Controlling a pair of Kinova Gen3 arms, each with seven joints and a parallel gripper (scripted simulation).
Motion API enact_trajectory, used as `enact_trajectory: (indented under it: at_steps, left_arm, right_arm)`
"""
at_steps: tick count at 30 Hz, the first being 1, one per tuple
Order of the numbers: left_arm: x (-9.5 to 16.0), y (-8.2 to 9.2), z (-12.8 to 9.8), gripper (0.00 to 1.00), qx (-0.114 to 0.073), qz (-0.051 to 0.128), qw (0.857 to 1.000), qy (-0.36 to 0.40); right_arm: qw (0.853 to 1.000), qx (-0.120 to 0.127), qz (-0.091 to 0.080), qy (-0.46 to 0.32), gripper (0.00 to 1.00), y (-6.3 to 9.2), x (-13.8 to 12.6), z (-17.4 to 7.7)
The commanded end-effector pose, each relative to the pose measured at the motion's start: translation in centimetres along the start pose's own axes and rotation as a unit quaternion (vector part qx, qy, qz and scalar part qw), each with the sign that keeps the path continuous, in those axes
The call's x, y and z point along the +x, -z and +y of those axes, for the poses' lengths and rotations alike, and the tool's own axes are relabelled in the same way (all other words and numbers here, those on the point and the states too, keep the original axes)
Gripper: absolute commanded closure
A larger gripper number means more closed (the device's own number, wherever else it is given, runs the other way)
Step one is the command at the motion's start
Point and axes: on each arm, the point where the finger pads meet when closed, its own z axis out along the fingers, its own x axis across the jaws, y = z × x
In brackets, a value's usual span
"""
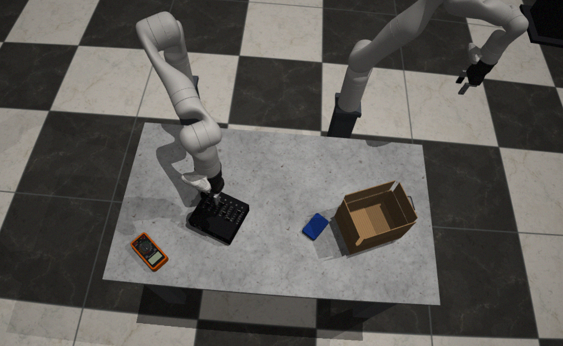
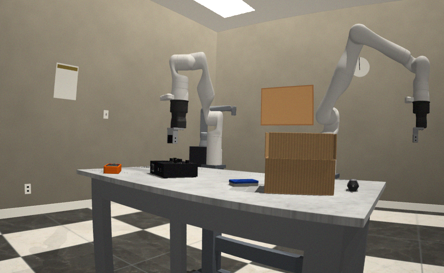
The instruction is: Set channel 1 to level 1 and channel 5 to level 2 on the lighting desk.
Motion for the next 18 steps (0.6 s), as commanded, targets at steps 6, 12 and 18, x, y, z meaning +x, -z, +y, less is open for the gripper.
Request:
enact_trajectory:
  at_steps: [6,12,18]
  left_arm:
    - [0.0,0.1,0.3,0.00,-0.006,-0.002,1.000,-0.004]
    - [0.0,0.1,0.3,0.00,-0.006,-0.002,1.000,-0.004]
    - [0.0,0.1,0.3,0.00,-0.006,-0.002,1.000,-0.004]
  right_arm:
    - [1.000,0.000,-0.006,0.002,0.00,4.2,-0.3,0.0]
    - [1.000,0.000,-0.006,0.002,0.00,5.0,-0.2,0.0]
    - [1.000,0.000,-0.006,0.002,0.00,5.2,-0.2,0.0]
